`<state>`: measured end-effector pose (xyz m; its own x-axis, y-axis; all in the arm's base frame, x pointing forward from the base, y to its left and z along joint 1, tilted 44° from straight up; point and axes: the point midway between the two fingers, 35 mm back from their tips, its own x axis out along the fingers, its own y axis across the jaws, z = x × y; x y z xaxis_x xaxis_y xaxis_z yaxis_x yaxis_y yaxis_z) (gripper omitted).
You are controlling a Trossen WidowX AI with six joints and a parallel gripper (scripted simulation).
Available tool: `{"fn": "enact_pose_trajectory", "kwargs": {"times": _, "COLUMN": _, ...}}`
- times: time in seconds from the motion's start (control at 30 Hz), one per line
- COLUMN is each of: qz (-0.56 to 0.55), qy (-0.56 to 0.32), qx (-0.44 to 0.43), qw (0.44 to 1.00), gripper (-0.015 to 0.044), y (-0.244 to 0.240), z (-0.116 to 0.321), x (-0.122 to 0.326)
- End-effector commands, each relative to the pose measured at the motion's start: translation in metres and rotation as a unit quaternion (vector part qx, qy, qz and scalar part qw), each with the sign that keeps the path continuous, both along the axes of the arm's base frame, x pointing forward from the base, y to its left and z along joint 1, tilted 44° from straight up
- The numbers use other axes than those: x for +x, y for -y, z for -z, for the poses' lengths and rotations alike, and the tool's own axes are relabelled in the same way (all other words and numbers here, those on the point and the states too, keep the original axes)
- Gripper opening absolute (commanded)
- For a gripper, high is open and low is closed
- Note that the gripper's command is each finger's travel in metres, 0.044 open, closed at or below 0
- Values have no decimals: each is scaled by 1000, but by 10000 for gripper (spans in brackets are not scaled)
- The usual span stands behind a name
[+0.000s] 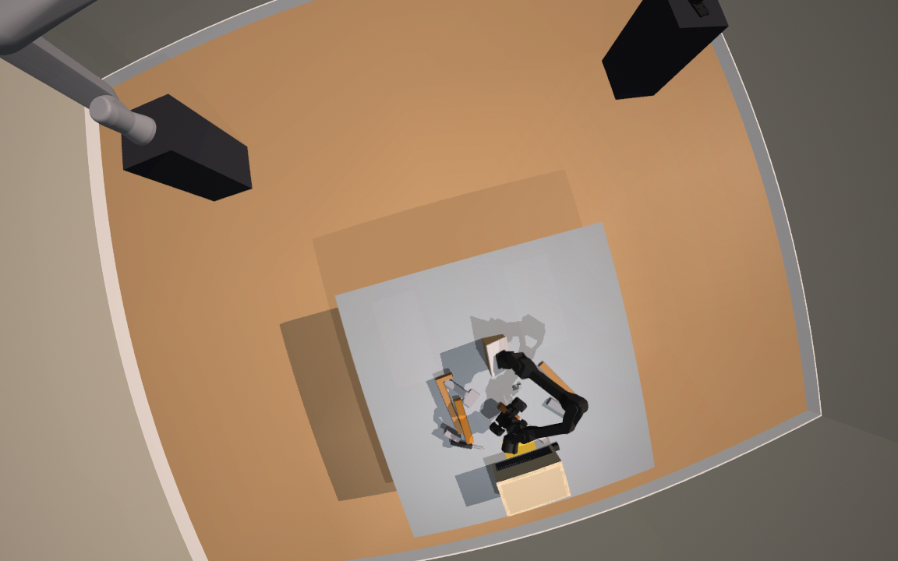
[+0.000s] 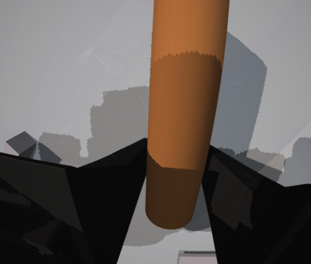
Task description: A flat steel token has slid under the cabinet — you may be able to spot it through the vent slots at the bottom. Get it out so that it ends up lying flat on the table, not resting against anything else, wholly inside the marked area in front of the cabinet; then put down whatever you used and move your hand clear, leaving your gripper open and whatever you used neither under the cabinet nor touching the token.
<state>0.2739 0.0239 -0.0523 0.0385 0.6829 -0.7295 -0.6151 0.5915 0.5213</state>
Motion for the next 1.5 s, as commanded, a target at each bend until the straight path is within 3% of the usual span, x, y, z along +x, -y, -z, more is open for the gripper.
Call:
{"fn": "enact_pose_trajectory", "kwargs": {"times": 0.0, "qz": 2, "qy": 1, "qx": 1, "qw": 1000, "gripper": 0, "y": -3, "z": -4, "x": 0}}
{"fn": "enact_pose_trajectory", "kwargs": {"times": 1.47, "qz": 2, "qy": 0, "qx": 2, "qw": 1000, "gripper": 0, "y": -37, "z": -34, "x": -11}}
